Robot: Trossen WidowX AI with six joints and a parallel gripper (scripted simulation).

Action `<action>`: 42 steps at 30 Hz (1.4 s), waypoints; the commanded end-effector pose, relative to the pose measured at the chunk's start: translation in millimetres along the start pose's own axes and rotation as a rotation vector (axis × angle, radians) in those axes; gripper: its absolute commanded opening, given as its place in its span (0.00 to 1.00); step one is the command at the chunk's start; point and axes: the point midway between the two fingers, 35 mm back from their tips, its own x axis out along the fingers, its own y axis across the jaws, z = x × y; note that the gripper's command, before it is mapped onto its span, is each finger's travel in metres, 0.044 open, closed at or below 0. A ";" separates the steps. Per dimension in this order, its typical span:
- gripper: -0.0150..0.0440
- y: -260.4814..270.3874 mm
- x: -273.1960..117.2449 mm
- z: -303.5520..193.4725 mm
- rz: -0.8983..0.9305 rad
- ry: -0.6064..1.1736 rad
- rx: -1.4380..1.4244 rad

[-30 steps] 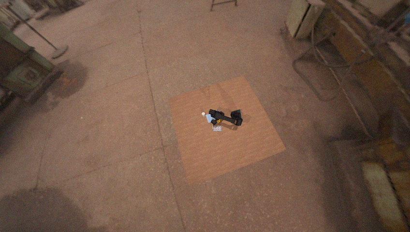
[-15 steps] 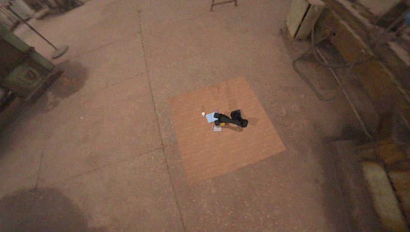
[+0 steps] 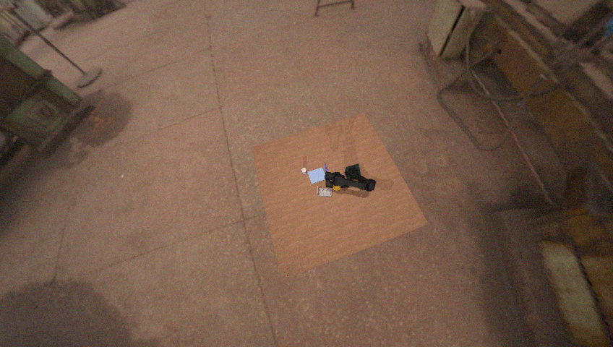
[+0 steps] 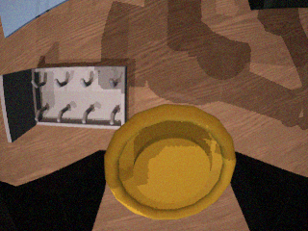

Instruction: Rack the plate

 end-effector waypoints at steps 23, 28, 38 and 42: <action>0.25 -4.9 55.1 49.9 -0.052 -0.534 -0.373; 0.25 -1.2 61.8 57.2 -0.033 -0.635 -0.454; 0.25 8.6 72.2 66.2 0.034 -0.821 -0.612; 0.25 12.9 75.5 67.5 0.071 -0.888 -0.674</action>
